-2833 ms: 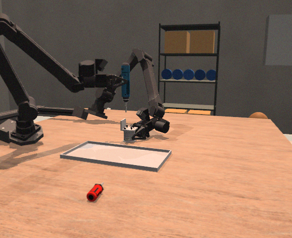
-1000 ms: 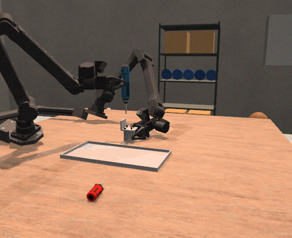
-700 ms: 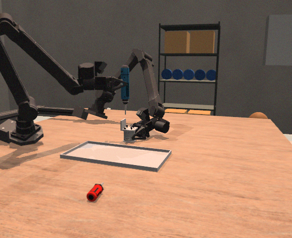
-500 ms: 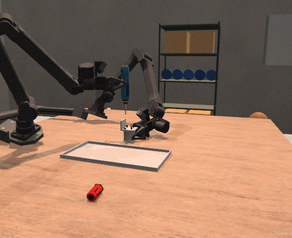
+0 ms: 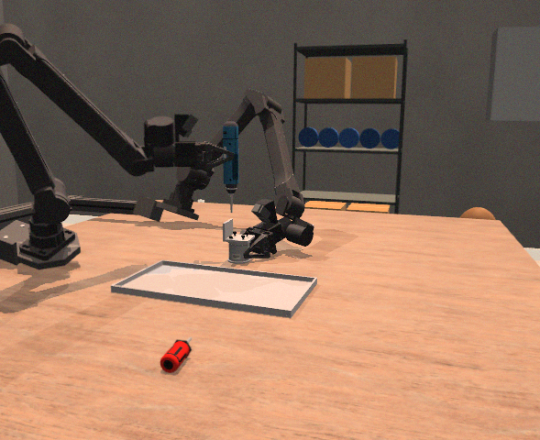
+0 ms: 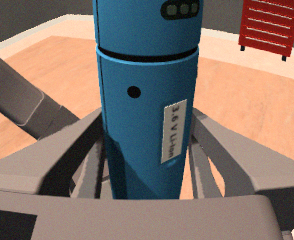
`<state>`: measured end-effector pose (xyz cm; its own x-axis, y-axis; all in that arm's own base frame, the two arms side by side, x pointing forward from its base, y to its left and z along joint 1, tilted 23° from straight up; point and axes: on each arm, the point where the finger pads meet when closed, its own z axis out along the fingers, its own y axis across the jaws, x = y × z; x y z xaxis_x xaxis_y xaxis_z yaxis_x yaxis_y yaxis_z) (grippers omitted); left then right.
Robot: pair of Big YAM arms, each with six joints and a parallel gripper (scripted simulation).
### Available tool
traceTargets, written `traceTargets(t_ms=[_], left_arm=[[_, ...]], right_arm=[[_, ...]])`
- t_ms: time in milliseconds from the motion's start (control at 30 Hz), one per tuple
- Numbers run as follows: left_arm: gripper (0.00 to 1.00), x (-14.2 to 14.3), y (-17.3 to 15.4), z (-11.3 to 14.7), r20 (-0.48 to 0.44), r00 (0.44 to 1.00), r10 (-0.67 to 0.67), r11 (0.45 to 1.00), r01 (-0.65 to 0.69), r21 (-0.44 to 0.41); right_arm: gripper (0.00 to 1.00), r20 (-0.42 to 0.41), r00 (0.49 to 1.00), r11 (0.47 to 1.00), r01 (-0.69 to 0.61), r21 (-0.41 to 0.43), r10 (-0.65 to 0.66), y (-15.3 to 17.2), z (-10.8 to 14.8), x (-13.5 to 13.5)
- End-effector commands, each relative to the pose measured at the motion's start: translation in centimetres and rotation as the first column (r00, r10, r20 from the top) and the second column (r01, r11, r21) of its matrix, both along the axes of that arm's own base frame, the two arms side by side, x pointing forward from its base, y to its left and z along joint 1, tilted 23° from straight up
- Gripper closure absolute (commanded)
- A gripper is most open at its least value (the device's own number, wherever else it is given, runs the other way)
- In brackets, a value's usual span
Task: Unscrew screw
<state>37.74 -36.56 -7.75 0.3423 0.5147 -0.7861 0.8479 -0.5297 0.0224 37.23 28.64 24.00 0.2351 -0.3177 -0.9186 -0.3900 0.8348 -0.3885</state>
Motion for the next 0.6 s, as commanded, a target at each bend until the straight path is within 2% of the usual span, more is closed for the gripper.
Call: traceTargets(t_ms=[0,167,233,333,433,567], left_arm=[[0.41,0.6,-0.4,0.6,0.017,1.000,-0.002,1.000,0.002,-0.012],[0.41,0.6,-0.4,0.6,0.017,1.000,-0.002,1.000,0.002,-0.012],[0.41,0.6,-0.4,0.6,0.017,1.000,-0.002,1.000,0.002,-0.012],[0.41,0.6,-0.4,0.6,0.017,1.000,-0.002,1.000,0.002,-0.012],[0.41,0.6,-0.4,0.6,0.017,1.000,-0.002,1.000,0.002,-0.012],[0.41,0.6,-0.4,0.6,0.017,1.000,-0.002,1.000,0.002,-0.012]], right_arm=[[0.58,0.028,1.000,1.000,0.003,0.011,-0.003,-0.3,0.3,0.3],[0.58,0.040,0.999,1.000,-0.007,0.025,0.006,0.1,0.5,0.5],[0.58,0.040,0.999,1.000,0.000,0.027,-0.001,-0.6,0.3,0.3],[0.58,0.044,0.999,0.999,0.004,0.033,-0.005,-0.3,0.3,1.1],[0.58,0.065,0.998,0.998,-0.020,0.052,0.017,0.3,1.6,0.2],[0.58,0.057,0.998,0.999,-0.017,0.045,0.015,0.2,1.0,0.3]])
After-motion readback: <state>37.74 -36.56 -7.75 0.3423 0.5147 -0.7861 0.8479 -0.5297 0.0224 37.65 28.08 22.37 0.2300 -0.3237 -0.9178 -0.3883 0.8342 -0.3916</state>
